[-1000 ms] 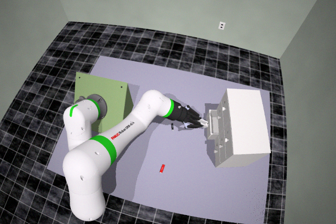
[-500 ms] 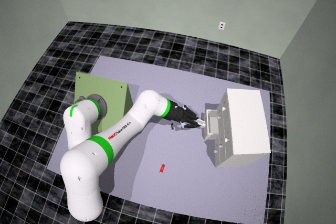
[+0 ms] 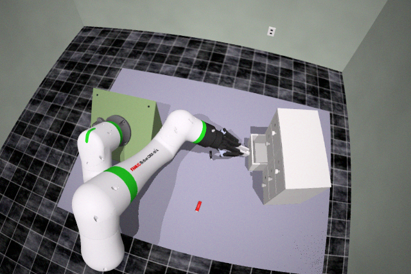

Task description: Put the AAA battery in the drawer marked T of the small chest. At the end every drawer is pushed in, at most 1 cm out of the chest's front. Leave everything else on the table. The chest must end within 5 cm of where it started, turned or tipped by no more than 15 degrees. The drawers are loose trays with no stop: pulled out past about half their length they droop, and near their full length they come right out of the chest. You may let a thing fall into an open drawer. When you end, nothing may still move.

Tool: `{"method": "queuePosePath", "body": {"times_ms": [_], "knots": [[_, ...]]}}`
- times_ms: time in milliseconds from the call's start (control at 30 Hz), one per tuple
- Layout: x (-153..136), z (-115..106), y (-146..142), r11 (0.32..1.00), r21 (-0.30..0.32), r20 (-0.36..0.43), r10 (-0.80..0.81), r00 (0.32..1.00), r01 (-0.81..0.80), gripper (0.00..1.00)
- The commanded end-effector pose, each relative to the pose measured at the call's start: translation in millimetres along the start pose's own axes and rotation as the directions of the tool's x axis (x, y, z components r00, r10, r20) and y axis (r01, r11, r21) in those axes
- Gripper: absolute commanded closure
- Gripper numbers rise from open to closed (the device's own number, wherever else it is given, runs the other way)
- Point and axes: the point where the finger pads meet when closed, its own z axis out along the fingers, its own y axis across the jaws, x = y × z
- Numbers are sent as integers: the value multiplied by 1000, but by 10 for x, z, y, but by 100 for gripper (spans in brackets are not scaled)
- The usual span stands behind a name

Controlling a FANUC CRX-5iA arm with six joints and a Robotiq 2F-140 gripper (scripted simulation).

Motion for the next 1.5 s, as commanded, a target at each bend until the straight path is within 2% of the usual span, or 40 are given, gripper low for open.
{"method": "queuePosePath", "body": {"times_ms": [0,633,1000,1233,1467], "knots": [[-2,-6,-1,1000,0,0,0,1000,0,92],[-5,-10,-1,1000,0,0,0,1000,0,92],[-5,-10,-1,1000,0,0,0,1000,0,80],[-9,-14,-1,1000,0,0,0,1000,0,80],[-100,-123,-1,1000,0,0,0,1000,0,80]]}}
